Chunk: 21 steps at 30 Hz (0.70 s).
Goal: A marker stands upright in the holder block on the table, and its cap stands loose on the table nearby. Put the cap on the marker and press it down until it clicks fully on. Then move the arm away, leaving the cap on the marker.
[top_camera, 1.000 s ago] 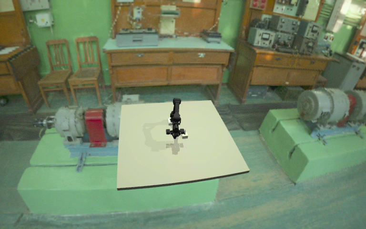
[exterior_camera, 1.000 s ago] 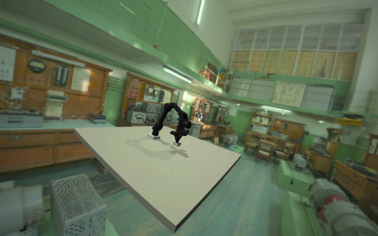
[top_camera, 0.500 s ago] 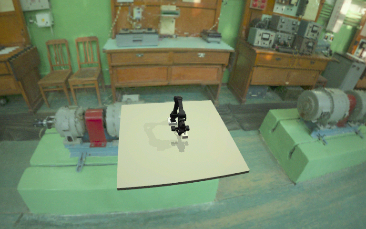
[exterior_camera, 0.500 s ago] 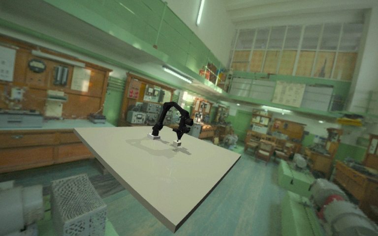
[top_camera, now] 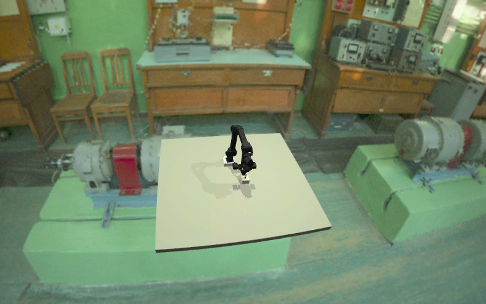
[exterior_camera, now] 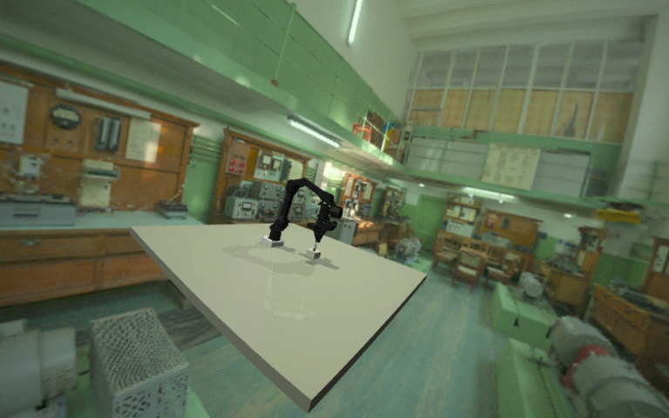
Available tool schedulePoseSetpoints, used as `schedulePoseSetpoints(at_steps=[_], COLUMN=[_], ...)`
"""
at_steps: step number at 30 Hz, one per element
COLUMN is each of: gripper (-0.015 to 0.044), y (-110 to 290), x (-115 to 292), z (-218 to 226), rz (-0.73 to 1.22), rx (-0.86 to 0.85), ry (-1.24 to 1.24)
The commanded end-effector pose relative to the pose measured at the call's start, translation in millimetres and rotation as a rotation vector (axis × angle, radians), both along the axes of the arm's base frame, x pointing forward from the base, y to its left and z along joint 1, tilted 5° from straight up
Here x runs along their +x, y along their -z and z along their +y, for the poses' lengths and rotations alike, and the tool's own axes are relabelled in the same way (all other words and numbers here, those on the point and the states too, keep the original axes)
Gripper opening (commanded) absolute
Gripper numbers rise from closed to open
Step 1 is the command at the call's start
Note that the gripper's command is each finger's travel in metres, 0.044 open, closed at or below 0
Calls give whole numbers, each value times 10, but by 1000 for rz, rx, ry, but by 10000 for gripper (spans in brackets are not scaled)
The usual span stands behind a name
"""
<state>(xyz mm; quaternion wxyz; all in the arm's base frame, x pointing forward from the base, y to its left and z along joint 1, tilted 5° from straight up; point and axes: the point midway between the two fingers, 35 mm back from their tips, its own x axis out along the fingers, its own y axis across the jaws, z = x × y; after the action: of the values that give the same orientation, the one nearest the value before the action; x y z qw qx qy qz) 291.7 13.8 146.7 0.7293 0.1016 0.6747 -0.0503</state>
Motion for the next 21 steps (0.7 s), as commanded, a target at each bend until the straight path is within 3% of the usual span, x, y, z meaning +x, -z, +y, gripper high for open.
schedulePoseSetpoints(at_steps=[1, 21], gripper=[0, 0], y=[-38, -1], x=[-98, -269], z=[113, 318], rz=[0, 0], rx=[-4, 0], ry=[3, 3])
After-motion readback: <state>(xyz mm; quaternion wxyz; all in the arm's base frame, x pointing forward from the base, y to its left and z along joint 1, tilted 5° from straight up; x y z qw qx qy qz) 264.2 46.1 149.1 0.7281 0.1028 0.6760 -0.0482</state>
